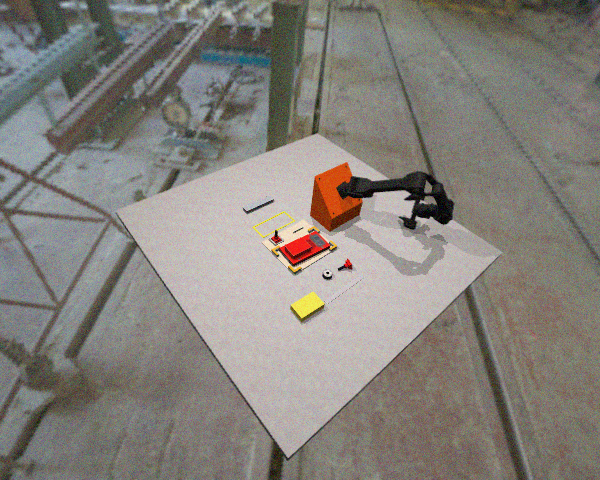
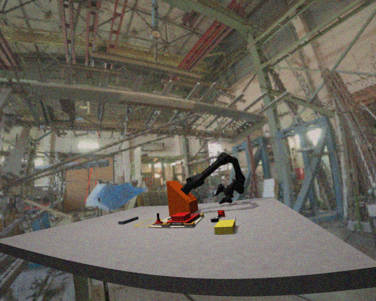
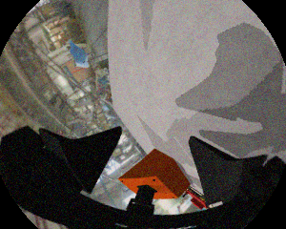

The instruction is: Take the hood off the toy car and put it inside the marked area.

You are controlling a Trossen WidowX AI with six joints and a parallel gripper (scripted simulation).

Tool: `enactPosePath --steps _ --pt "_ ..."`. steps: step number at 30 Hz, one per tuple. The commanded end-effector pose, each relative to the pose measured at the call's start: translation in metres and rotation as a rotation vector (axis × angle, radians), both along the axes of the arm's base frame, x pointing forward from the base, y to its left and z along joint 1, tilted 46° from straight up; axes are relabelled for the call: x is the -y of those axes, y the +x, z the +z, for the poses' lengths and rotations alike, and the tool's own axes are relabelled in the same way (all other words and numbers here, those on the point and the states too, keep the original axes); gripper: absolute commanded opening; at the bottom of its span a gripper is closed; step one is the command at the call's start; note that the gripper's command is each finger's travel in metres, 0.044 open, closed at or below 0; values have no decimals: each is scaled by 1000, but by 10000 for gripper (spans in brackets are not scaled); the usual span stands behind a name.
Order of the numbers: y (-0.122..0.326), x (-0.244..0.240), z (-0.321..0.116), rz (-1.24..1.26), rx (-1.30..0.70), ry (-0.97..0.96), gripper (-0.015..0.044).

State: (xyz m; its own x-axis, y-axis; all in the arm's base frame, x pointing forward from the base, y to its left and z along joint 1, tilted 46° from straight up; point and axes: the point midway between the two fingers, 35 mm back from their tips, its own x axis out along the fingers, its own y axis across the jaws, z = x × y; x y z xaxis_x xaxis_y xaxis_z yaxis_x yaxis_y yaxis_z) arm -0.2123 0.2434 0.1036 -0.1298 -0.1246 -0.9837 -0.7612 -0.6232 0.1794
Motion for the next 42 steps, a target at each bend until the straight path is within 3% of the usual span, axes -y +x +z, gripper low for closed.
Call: enactPosePath --steps 1,8,17,32,42 --pt "14 -20 19 -146 -69 60 440" --pt "53 -63 61 -359 -188 227 440" --pt "126 -84 93 -462 -182 386 440" --pt "295 -80 94 -995 -106 469 440" --pt "404 -53 97 -1304 -80 572 440"
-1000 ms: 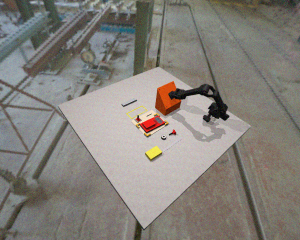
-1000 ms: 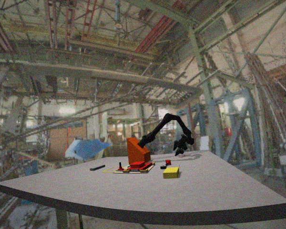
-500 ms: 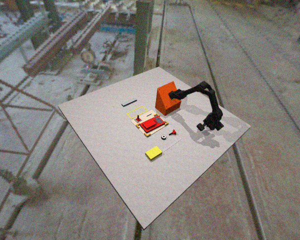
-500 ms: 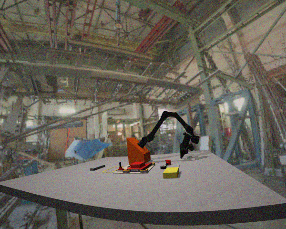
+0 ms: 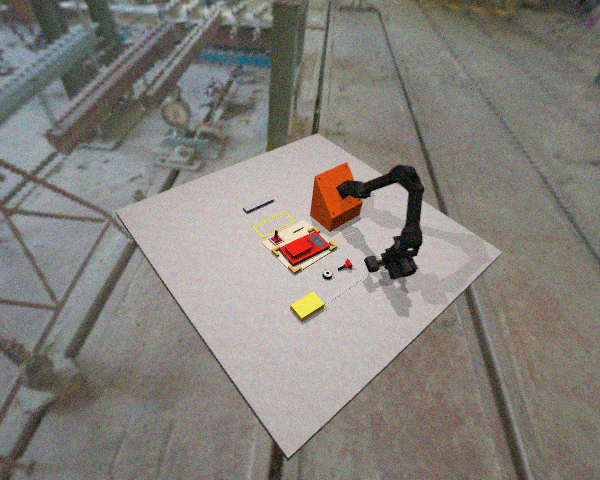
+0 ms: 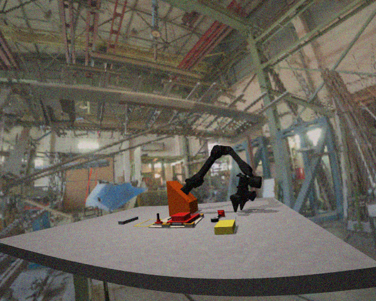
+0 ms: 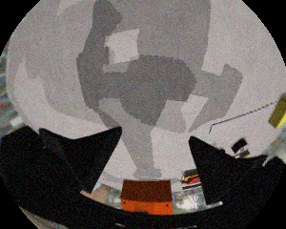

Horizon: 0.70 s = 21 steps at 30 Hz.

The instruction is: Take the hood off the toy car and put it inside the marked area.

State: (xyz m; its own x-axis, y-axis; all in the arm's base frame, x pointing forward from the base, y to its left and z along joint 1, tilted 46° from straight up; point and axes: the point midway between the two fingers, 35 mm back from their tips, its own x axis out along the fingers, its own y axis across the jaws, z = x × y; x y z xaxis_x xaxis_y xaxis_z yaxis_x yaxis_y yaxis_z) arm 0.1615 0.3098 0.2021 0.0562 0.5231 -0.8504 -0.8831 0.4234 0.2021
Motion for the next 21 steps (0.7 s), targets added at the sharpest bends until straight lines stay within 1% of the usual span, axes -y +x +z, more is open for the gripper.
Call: enactPosePath --steps 1,9,15,21 --pt "38 18 -6 -120 -25 12 440" --pt "97 68 -45 -318 -196 -9 440" --pt "135 123 -75 -498 -349 20 440" --pt "161 181 -102 -675 -489 87 440"
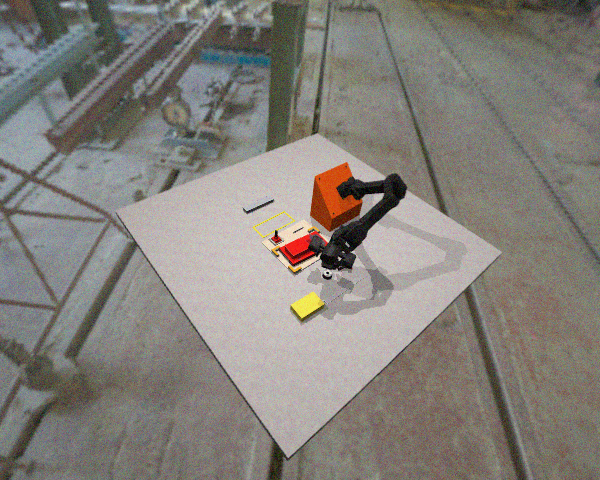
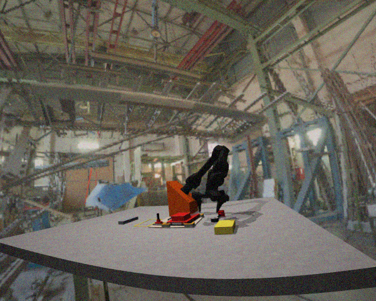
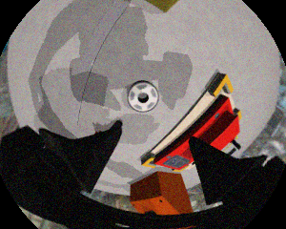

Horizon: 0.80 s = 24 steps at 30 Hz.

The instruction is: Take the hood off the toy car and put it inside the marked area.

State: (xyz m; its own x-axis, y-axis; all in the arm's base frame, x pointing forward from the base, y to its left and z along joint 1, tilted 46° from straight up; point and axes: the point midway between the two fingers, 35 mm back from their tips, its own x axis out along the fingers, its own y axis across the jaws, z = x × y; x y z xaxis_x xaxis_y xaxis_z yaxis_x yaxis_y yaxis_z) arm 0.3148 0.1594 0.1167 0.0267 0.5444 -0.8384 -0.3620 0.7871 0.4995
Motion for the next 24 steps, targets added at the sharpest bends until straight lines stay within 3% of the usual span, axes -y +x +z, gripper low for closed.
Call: enactPosePath --steps 1,12,24 --pt "11 41 -20 -124 -94 53 440" --pt "25 148 -59 -468 -260 252 440" --pt "26 147 -62 -473 -262 255 440"
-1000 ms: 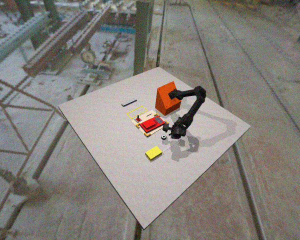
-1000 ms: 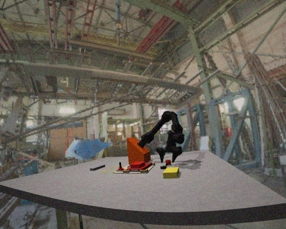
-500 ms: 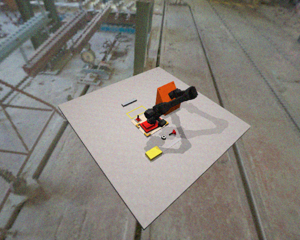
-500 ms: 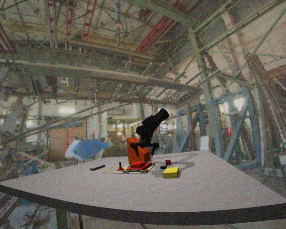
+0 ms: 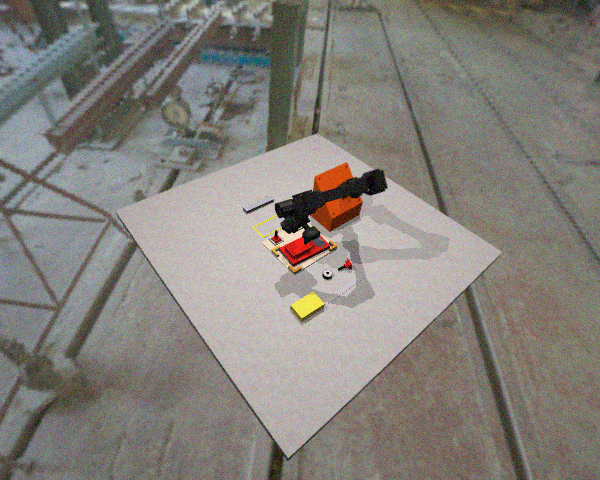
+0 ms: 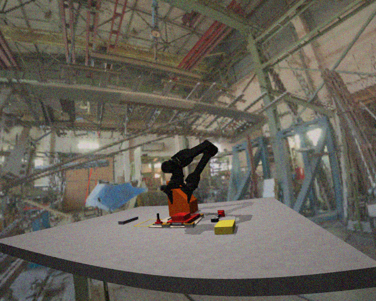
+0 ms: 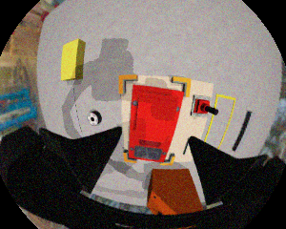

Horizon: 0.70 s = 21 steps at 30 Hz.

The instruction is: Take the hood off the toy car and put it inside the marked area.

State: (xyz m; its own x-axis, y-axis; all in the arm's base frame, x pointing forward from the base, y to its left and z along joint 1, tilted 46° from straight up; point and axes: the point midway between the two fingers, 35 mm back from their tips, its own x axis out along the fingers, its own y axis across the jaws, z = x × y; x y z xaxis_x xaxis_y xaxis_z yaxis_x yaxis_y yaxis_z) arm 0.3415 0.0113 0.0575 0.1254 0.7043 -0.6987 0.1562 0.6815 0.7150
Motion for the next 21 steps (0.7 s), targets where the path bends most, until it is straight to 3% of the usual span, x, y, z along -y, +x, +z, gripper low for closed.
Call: enactPosePath --steps 1,21 --pt "-1 -1 -3 -2 -2 7 440" --pt "2 -12 -14 -2 -2 7 440"
